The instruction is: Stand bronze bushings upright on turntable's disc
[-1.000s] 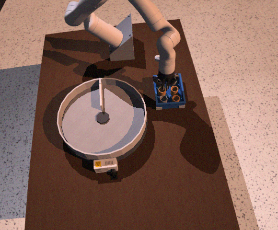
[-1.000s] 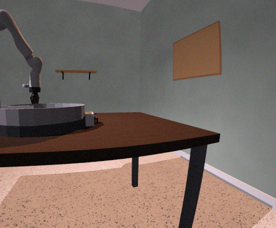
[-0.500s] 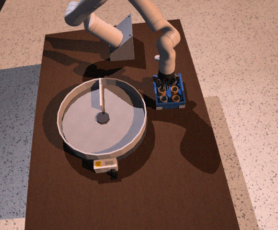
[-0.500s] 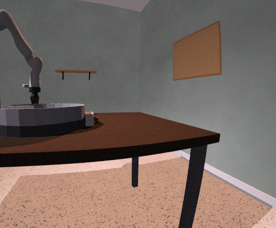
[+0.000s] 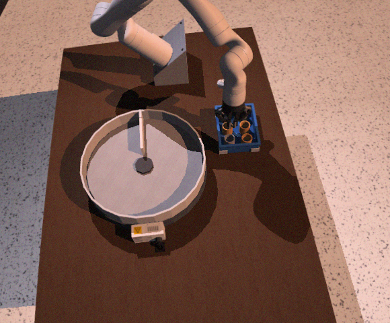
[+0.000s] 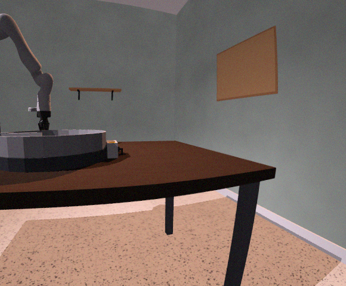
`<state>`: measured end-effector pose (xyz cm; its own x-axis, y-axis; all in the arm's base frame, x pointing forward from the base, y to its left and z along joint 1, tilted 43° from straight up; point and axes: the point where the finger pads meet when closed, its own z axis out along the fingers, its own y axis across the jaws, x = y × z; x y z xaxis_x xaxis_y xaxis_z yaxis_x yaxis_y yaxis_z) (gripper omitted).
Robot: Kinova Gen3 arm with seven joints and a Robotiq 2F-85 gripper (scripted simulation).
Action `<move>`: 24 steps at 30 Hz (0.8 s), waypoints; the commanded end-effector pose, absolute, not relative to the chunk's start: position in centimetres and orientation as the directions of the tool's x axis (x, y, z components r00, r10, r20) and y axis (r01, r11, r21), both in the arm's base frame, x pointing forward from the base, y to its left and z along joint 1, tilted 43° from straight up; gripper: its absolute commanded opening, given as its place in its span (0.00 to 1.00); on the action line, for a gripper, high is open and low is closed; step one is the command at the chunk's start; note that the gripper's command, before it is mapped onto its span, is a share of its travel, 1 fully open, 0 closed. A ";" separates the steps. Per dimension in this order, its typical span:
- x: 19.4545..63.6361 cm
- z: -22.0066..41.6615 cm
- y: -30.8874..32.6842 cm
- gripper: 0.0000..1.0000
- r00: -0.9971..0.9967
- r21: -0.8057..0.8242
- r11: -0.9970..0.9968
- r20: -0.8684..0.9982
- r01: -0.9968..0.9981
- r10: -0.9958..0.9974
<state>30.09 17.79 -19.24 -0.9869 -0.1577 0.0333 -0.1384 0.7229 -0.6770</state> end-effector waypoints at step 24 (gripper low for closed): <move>30.2 -20.2 16.8 0.12 -0.987 -0.680 0.721 0.035 -0.138 -0.156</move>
<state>30.16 16.66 -20.21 -0.9873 -0.1548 0.0356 -0.1373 0.7195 -0.6807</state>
